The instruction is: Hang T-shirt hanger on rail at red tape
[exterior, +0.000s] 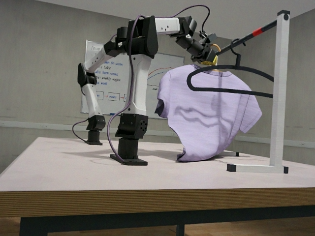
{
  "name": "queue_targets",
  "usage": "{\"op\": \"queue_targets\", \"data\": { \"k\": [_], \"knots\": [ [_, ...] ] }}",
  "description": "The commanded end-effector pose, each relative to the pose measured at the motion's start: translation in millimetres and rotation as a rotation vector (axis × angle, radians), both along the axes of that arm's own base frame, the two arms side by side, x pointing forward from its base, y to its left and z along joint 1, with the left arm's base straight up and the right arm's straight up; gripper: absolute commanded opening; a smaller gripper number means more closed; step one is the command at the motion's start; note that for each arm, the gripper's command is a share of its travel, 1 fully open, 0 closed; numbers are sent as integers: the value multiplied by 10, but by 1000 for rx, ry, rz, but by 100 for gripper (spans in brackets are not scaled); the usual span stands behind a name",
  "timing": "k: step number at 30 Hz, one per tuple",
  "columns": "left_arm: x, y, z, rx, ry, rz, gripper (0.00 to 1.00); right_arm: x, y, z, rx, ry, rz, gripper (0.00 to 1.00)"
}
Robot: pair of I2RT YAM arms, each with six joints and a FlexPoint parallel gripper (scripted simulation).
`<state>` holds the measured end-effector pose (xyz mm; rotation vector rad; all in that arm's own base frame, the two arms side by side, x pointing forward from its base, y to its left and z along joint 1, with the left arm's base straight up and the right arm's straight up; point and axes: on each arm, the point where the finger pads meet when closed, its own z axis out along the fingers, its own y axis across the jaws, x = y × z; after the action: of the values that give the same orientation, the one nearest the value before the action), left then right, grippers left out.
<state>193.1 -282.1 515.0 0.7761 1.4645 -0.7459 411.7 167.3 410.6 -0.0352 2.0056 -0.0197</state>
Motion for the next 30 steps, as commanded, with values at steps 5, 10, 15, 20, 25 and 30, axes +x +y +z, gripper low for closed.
{"op": "queue_targets", "data": {
  "k": [5,10,15,20,25,30],
  "knots": [
    [-29,8,52,-12,-5,-4,100,4,42,265,48,-74,18,0],
    [-29,8,52,-12,-5,-4,100,48,98,250,34,-61,24,0],
    [-29,8,52,-12,-5,-4,100,56,103,348,36,-67,21,0],
    [-29,8,52,-12,-5,-4,100,69,80,495,60,-99,14,0],
    [-29,8,52,-12,-5,-4,100,69,80,495,60,-99,14,0],
    [-29,8,52,-12,-5,-4,100,69,79,496,60,-99,14,0]
  ]
}}
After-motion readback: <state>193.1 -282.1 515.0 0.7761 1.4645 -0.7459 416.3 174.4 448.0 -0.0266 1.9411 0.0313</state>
